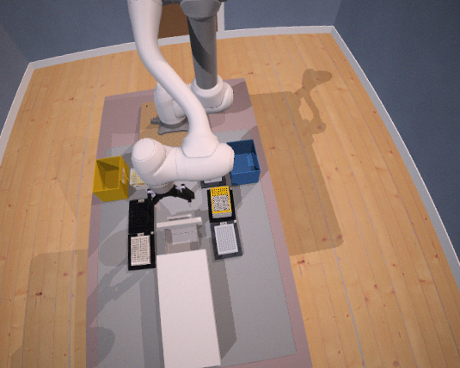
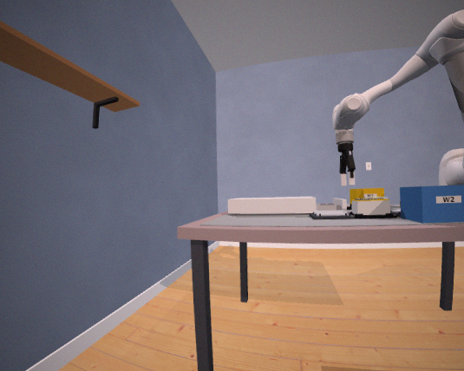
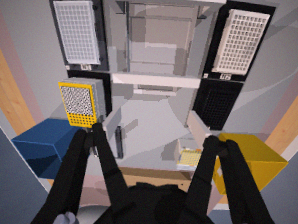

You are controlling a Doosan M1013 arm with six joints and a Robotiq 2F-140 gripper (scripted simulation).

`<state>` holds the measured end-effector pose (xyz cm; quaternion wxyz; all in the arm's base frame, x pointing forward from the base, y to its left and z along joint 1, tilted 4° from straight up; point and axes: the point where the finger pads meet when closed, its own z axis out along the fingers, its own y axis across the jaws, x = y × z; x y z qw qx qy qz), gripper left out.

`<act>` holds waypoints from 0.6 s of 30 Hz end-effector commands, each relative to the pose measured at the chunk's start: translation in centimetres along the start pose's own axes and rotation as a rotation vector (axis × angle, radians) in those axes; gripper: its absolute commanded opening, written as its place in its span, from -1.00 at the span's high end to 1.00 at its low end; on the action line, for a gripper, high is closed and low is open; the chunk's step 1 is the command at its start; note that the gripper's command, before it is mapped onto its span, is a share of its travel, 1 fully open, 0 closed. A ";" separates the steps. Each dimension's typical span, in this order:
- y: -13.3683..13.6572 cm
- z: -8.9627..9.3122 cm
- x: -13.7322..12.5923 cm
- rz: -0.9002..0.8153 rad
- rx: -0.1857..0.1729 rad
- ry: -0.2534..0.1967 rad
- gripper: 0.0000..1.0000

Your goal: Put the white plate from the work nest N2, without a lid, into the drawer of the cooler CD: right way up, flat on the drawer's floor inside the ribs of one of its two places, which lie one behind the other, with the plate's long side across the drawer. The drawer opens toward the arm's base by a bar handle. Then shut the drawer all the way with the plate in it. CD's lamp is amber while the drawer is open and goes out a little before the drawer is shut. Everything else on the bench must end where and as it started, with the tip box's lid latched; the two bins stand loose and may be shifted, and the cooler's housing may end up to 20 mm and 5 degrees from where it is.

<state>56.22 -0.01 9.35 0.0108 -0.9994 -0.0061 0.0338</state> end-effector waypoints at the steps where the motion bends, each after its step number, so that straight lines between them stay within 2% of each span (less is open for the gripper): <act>1: 0.0 1.2 1.0 0.000 0.000 0.000 -0.73; 18: 0.0 2.3 1.5 0.000 0.000 0.000 -0.73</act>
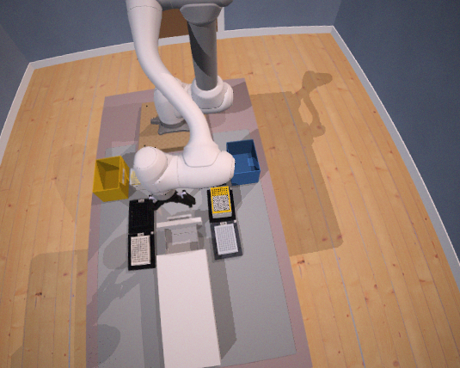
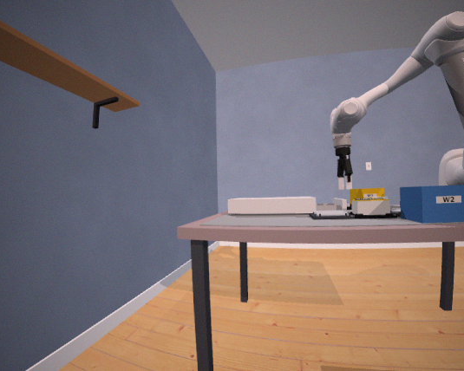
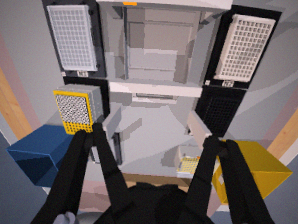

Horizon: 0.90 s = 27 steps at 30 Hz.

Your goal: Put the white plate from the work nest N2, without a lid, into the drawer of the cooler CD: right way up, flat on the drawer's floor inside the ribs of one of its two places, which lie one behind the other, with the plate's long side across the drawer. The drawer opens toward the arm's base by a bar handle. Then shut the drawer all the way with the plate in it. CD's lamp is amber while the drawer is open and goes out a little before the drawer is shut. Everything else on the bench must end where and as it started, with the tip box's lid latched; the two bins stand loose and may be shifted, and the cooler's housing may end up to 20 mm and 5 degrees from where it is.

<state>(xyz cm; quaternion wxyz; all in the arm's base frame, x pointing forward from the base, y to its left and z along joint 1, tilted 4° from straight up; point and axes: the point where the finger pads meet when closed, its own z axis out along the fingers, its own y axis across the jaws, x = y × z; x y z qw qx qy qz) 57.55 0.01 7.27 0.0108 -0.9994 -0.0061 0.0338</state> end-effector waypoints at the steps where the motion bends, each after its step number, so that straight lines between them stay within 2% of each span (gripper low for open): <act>1: 0.0 0.3 0.0 0.000 0.000 0.000 -0.73; 27: 0.0 3.3 0.0 0.000 0.000 0.000 -0.73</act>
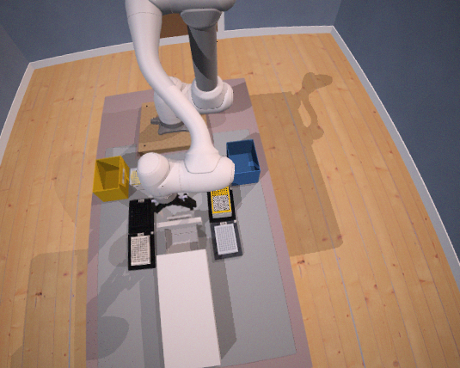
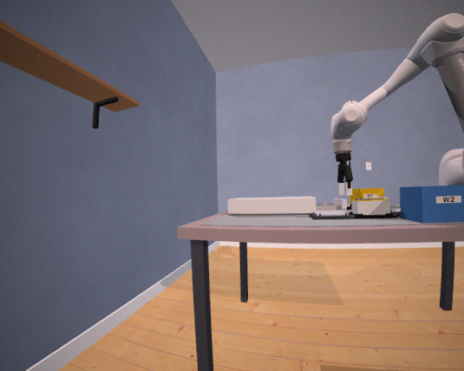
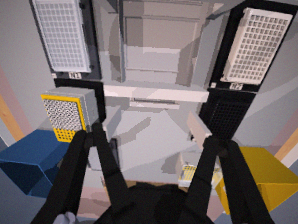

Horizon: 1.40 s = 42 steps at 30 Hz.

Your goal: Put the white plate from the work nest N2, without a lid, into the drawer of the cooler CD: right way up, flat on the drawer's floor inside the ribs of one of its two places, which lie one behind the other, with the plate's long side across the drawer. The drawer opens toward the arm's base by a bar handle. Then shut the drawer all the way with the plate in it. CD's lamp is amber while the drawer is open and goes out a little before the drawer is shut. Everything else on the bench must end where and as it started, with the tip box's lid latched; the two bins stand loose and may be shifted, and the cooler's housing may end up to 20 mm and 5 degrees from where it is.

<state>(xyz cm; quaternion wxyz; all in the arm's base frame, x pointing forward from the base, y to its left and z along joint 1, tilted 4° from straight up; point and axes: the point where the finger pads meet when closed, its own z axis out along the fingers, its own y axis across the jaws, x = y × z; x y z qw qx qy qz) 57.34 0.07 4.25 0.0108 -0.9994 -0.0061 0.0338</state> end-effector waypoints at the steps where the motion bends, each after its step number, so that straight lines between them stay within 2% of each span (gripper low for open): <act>1: 0.0 0.4 0.0 0.000 0.000 0.000 -0.73; 42: 0.0 5.2 0.0 0.000 0.000 0.000 -0.73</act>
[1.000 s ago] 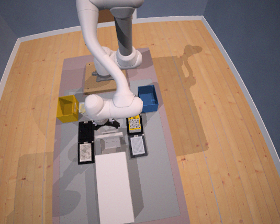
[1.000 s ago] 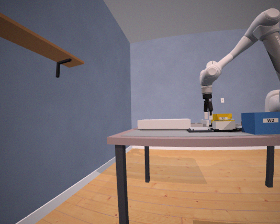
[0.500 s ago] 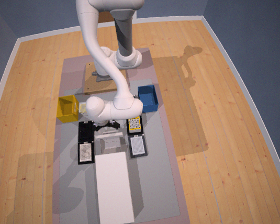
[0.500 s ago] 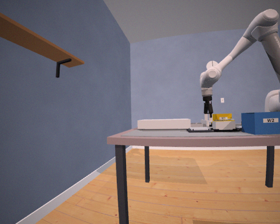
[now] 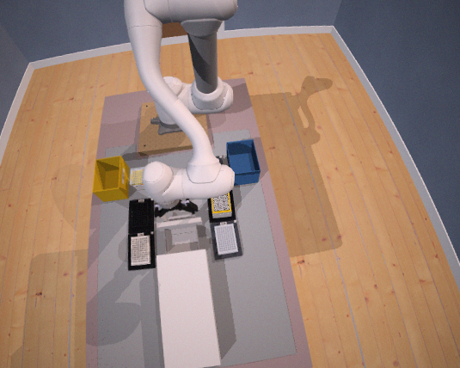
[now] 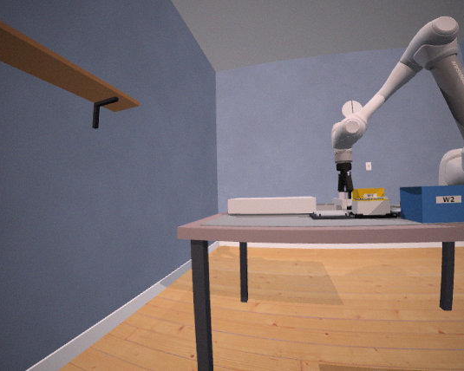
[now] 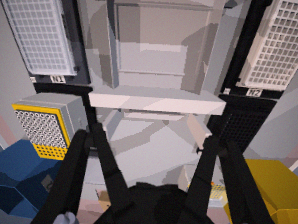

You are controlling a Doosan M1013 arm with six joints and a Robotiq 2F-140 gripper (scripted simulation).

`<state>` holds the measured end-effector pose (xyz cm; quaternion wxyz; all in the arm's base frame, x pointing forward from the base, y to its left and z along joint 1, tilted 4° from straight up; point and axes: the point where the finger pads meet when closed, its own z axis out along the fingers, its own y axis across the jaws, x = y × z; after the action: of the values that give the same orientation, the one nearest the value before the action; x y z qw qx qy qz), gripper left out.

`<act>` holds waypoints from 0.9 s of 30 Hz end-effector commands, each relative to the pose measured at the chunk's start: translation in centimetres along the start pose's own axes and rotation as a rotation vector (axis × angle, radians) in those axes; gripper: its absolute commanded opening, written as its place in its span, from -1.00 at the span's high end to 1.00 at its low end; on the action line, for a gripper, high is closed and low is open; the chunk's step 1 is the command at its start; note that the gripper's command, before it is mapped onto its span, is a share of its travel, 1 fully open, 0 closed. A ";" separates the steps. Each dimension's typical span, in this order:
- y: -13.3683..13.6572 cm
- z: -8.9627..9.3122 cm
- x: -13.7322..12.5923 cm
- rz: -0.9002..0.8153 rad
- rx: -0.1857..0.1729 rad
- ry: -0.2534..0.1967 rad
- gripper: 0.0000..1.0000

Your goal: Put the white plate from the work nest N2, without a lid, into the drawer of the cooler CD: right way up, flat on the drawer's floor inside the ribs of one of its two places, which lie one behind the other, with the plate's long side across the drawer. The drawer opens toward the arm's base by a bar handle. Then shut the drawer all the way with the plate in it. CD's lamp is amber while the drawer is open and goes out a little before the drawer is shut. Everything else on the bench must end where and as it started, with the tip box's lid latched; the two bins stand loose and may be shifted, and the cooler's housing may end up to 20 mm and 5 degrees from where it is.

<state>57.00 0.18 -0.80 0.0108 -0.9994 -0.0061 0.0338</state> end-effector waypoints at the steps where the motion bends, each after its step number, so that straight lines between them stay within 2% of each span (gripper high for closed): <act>1: 0.0 0.2 0.0 0.000 0.000 0.000 -0.73; 12: 0.0 0.7 0.0 0.000 0.000 0.000 -0.73; 13: 0.0 0.7 0.0 0.000 0.000 0.000 -0.32; 27: 0.0 0.7 0.0 0.000 0.000 0.000 -0.20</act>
<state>56.96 0.19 -1.46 0.0109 -0.9994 -0.0061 0.0338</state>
